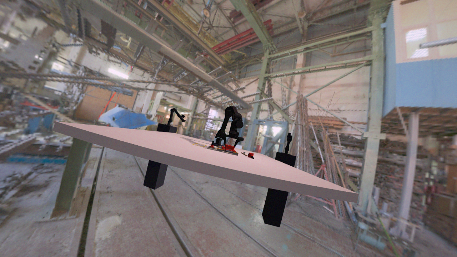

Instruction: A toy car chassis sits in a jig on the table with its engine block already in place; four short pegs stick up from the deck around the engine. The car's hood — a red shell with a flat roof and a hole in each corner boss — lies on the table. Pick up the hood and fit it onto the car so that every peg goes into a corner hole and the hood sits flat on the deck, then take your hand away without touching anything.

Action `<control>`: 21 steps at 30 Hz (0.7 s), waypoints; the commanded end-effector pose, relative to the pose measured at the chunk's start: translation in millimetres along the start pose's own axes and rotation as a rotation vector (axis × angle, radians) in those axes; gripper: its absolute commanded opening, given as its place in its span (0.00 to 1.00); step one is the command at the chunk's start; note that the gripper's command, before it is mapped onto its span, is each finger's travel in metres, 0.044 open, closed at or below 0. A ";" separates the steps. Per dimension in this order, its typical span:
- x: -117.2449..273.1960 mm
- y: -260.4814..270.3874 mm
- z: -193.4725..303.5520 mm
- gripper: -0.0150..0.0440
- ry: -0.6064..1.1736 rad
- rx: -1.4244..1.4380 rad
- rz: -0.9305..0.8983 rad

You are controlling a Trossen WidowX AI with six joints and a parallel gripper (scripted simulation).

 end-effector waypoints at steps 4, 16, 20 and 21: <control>0.5 0.0 0.0 0.25 0.000 0.000 0.000; 0.0 0.0 0.0 0.79 0.000 0.000 0.000; 0.0 0.0 0.0 0.97 0.000 0.000 0.000; 0.0 0.0 0.0 1.00 0.000 0.000 0.000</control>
Point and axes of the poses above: the point midway between the two fingers, 35 mm back from their tips, its own x axis back along the fingers, its own y axis across the jaws, z = x × y, the point moved 3 cm from there along x, back along the fingers, and after that the axes turned 2 degrees about x, right-handed, at the moved point
